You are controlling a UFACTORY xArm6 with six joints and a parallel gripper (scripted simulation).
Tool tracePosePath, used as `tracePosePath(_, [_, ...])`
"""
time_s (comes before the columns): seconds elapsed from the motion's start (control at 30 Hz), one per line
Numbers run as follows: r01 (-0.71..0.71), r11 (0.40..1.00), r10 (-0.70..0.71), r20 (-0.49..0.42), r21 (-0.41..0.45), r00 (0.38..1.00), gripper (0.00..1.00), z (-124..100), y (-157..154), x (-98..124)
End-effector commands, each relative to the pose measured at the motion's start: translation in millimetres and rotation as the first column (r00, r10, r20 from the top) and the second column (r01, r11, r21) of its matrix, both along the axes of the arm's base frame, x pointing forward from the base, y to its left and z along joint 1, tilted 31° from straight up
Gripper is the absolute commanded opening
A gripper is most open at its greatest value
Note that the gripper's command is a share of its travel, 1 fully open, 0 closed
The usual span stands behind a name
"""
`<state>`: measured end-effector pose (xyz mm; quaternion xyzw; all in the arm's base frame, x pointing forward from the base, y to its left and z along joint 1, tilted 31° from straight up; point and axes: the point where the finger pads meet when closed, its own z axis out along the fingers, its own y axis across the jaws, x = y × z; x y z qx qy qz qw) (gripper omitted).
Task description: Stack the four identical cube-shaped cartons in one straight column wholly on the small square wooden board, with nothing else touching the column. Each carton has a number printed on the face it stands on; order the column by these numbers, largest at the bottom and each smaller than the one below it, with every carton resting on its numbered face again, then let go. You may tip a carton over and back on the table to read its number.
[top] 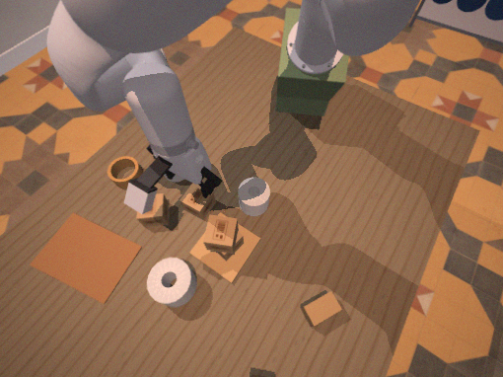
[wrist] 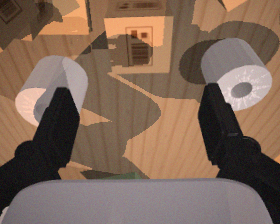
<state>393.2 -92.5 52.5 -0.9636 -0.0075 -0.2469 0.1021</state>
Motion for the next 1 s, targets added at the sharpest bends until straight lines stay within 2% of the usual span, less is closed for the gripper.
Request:
tracePosePath(0.0, [0.001,1.0,-0.001,0.005,-0.001,1.0,1.0,-4.6,0.5,3.6])
tracePosePath(0.97, [0.001,1.0,-0.001,0.003,-0.001,1.0,1.0,-42.3,8.6,24.5])
